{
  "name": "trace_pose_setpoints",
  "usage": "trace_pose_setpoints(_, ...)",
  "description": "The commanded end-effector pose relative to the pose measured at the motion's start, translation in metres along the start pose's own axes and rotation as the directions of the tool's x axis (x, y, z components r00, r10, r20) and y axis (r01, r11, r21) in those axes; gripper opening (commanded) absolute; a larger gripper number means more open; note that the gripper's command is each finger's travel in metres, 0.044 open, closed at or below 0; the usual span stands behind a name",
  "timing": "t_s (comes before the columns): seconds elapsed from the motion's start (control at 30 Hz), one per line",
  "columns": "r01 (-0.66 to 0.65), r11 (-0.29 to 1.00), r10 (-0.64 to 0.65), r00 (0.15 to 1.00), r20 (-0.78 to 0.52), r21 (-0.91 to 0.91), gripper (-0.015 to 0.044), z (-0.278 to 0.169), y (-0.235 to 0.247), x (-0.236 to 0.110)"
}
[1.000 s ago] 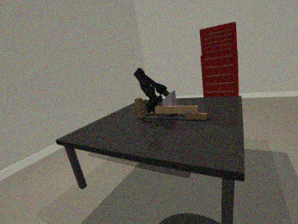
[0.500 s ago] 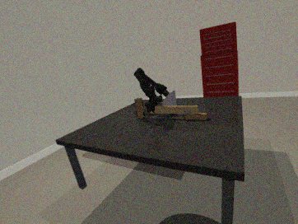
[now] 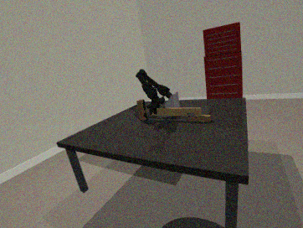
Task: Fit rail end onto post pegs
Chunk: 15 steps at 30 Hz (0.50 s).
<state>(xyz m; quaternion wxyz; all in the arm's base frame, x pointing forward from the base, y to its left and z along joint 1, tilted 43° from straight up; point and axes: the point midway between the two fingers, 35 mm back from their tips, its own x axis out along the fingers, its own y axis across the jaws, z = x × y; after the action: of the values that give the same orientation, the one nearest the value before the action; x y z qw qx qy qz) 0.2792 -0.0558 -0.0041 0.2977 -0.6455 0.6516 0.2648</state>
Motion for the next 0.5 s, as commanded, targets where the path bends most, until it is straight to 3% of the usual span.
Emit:
trace_pose_setpoints(0.0,0.003,1.0,-0.003,1.0,0.001,-0.003,0.0,-0.0016,-0.0003,-0.0009)
trace_pose_setpoints(0.47,0.003,1.0,-0.003,1.0,0.001,-0.003,0.0,-0.0061,-0.0004,-0.0015)
